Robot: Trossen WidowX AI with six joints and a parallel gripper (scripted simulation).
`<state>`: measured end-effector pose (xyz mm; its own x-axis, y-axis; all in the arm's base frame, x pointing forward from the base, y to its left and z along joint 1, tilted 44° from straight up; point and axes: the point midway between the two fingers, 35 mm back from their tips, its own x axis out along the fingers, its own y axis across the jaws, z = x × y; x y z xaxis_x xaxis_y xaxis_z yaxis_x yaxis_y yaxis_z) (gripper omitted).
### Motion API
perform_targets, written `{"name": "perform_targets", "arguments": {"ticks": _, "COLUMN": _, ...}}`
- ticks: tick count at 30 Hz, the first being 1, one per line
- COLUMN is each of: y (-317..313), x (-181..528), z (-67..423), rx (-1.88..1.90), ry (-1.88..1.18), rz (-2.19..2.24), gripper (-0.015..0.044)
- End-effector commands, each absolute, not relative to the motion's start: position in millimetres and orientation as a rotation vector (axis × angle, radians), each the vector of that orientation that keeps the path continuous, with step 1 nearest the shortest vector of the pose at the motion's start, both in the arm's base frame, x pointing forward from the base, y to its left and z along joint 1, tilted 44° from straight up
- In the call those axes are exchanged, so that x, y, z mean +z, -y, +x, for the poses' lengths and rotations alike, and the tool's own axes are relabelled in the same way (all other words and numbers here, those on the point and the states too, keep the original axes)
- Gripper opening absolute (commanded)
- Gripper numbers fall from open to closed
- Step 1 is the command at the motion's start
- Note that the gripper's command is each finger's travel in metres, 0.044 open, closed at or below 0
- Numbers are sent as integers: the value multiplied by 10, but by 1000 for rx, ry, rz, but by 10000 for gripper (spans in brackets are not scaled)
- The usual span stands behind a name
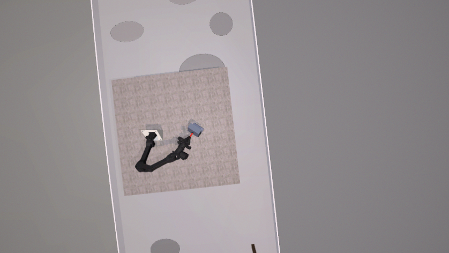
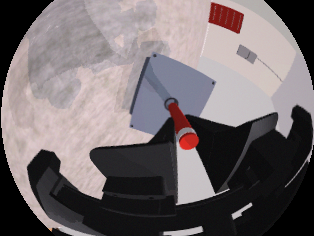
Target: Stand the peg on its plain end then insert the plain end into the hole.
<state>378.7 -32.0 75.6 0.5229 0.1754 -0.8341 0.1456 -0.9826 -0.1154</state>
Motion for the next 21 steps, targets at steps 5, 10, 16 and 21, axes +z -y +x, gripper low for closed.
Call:
{"name": "perform_targets", "arguments": {"ticks": 5, "y": 322, "x": 764, "z": 3785, "rx": 1491, "ry": 285, "rz": -2715, "gripper": 0}}
{"name": "perform_targets", "arguments": {"ticks": 10, "y": 322, "x": 764, "z": 3785, "rx": 1491, "ry": 285, "rz": -2715, "gripper": 0}}
{"name": "perform_targets", "arguments": {"ticks": 16, "y": 322, "x": 762, "z": 3785, "rx": 1491, "ry": 285, "rz": -2715, "gripper": 0}}
{"name": "perform_targets", "arguments": {"ticks": 21, "y": 319, "x": 739, "z": 3792, "rx": 1491, "ry": 285, "rz": -2715, "gripper": 0}}
